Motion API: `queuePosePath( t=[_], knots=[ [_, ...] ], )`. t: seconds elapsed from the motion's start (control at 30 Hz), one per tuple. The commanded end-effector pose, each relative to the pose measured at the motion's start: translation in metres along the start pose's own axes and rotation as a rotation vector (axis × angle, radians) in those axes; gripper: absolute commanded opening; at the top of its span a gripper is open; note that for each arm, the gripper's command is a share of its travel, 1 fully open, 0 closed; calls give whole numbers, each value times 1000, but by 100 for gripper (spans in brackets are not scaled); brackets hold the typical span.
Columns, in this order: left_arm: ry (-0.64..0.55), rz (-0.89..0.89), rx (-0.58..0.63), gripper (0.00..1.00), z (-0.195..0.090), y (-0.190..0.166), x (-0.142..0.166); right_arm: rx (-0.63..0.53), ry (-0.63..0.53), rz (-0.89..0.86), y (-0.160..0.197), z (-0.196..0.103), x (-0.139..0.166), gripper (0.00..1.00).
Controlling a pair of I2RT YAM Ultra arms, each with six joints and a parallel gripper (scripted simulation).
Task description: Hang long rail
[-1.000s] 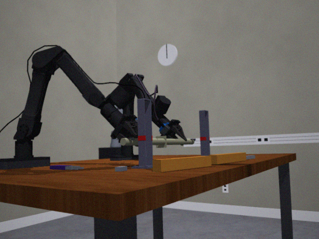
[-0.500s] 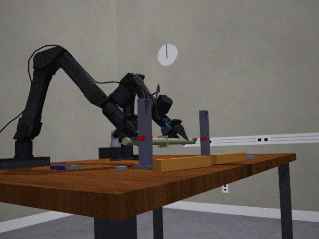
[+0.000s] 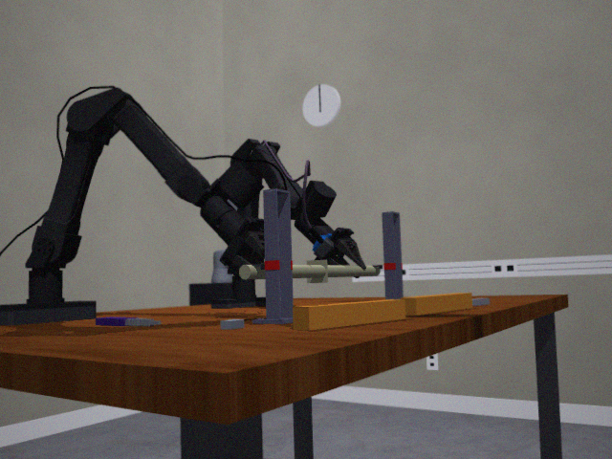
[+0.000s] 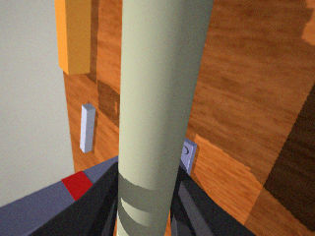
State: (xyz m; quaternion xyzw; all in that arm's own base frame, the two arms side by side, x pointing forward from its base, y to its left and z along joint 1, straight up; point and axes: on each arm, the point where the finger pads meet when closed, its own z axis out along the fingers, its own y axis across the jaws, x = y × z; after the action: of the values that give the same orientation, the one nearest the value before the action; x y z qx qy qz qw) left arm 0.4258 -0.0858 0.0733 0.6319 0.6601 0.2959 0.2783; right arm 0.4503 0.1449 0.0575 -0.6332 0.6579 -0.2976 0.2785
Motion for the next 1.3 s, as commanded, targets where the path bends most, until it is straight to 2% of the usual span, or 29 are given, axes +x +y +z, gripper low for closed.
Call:
queuePosePath(
  t=[0.0,1.27],
  knots=[
    [3,-9,-92,19,-4,39,1,85,-8,23,-36,-4,-3,18],
    [3,-10,-101,19,12,57,1,93,-7,22,-55,12,-2,18]
  ],
)
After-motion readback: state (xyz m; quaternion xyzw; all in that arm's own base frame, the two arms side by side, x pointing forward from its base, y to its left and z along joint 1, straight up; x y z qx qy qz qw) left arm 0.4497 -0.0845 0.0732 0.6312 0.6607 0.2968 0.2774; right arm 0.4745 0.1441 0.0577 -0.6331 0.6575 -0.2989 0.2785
